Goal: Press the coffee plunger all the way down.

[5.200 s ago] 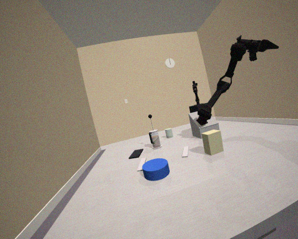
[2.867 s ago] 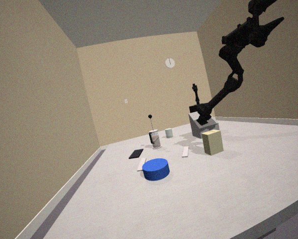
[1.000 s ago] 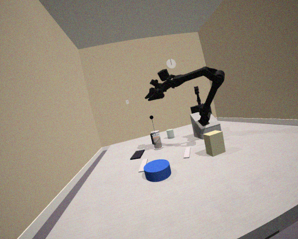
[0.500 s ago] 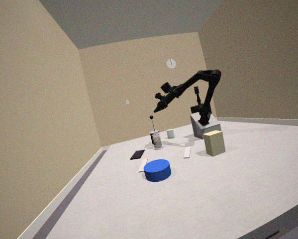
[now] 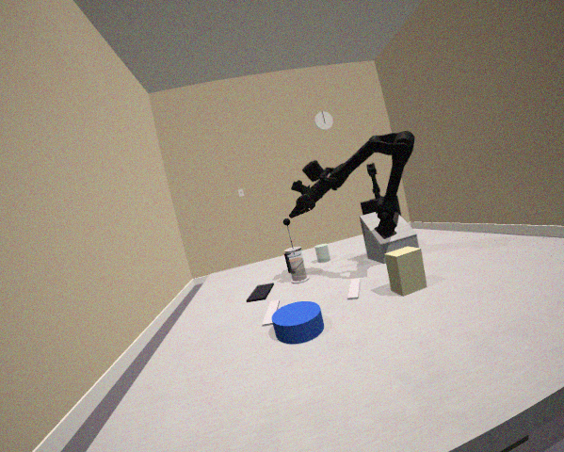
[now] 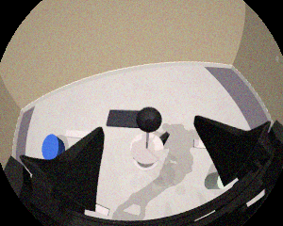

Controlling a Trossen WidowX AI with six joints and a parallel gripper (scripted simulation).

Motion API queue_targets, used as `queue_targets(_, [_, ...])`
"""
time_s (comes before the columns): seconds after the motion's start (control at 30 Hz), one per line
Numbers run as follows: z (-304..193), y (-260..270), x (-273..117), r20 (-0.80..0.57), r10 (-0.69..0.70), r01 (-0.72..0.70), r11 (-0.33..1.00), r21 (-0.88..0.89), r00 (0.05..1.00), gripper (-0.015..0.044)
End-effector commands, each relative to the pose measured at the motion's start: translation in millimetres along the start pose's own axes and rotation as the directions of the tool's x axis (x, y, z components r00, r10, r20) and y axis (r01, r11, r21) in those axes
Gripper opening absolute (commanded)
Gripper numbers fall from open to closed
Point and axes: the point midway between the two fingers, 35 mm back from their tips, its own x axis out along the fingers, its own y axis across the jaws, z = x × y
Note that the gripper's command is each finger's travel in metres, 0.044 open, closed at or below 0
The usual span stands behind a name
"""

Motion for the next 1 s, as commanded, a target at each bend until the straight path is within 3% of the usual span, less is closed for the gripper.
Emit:
queue_targets(0.0, [-0.8, -1.2, 7.3, -0.002, -0.004, 0.004, 1.000, 0.006, 1.000, 0.0440])
queue_targets(0.5, [-1.5, -0.8, 27.9, 0.001, -0.002, 0.002, 1.000, 0.007, 1.000, 0.0440])
queue_targets(0.9, [-1.5, -0.8, 27.9, 0.001, -0.002, 0.002, 1.000, 0.007, 1.000, 0.0125])
queue_targets(0.97, [-1.5, -0.8, 27.9, 0.001, -0.002, 0.002, 1.000, 0.007, 1.000, 0.0115])
